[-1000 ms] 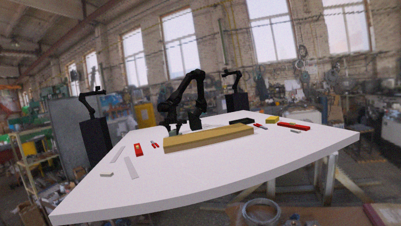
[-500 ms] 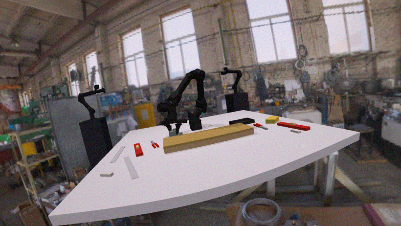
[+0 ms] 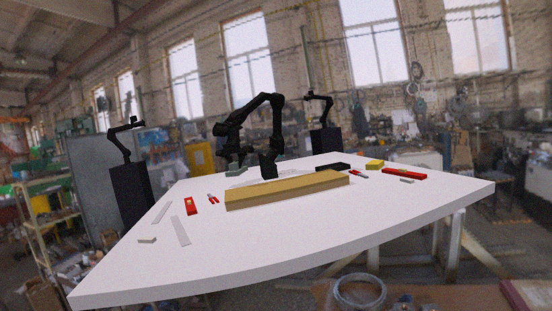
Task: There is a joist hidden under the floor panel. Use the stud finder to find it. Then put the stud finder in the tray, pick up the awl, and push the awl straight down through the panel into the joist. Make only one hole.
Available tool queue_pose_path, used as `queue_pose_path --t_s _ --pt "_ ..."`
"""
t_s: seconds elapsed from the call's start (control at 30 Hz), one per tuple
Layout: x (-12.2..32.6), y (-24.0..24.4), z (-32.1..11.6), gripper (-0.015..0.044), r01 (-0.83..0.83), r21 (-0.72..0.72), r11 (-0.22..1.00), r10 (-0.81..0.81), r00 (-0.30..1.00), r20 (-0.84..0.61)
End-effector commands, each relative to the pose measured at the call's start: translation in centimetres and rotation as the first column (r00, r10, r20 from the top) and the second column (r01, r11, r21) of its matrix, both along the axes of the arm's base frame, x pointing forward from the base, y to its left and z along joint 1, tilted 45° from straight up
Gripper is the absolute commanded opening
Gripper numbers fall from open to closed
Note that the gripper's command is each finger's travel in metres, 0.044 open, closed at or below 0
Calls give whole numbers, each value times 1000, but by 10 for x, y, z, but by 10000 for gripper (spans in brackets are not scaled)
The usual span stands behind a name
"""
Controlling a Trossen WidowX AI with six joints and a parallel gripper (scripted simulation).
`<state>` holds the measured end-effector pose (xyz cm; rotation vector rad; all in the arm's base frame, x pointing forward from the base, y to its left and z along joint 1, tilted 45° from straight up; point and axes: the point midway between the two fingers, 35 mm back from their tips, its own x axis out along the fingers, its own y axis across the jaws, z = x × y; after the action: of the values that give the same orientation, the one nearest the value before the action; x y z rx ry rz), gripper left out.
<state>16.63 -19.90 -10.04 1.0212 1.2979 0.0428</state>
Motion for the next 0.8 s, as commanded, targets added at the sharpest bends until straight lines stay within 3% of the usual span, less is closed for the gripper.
queue_pose_path --t_s 0.0,0.77 --pt "-2 -9 10 0 -3 -10 1000 3 1000 3" --pt "75 -42 13 0 -152 -53 987 158 976 149"
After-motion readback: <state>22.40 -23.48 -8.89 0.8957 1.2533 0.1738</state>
